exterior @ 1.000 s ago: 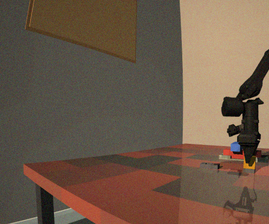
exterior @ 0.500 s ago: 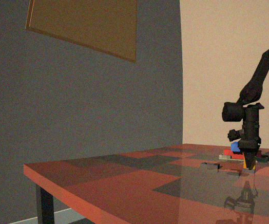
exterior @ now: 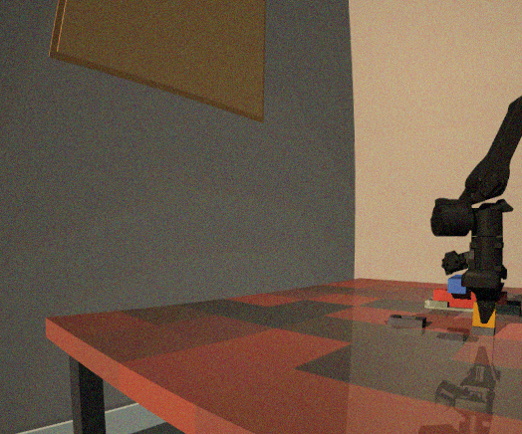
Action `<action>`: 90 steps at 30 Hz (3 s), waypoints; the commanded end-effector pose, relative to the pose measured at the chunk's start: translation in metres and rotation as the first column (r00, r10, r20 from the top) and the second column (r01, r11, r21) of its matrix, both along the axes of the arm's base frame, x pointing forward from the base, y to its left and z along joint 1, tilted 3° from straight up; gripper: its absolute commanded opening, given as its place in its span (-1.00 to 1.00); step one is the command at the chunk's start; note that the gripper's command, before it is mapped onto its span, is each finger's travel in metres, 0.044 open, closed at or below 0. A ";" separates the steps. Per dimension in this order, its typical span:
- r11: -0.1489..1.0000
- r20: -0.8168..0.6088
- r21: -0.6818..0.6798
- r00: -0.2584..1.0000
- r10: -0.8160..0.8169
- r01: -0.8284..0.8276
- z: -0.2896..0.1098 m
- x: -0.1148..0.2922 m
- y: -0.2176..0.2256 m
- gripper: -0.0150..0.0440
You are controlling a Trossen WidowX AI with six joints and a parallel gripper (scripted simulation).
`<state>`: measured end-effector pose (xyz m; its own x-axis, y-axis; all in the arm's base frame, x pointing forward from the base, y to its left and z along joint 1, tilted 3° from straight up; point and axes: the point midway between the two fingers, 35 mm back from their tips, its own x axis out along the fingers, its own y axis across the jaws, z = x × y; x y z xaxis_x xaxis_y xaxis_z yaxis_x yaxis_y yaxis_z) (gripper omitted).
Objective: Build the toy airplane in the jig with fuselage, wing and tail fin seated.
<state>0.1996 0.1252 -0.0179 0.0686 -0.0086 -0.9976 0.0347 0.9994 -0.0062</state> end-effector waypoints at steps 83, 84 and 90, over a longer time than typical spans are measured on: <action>1.000 0.002 0.001 1.000 -0.004 0.004 0.117 0.028 -0.081 -0.49; 1.000 0.002 0.001 1.000 -0.003 0.003 0.116 0.029 -0.084 -0.49; 1.000 0.001 -0.002 1.000 0.002 -0.002 0.113 0.032 -0.103 -0.49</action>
<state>0.2311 0.0296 0.0976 0.0725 -0.0147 -0.9973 0.0385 0.9992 -0.0119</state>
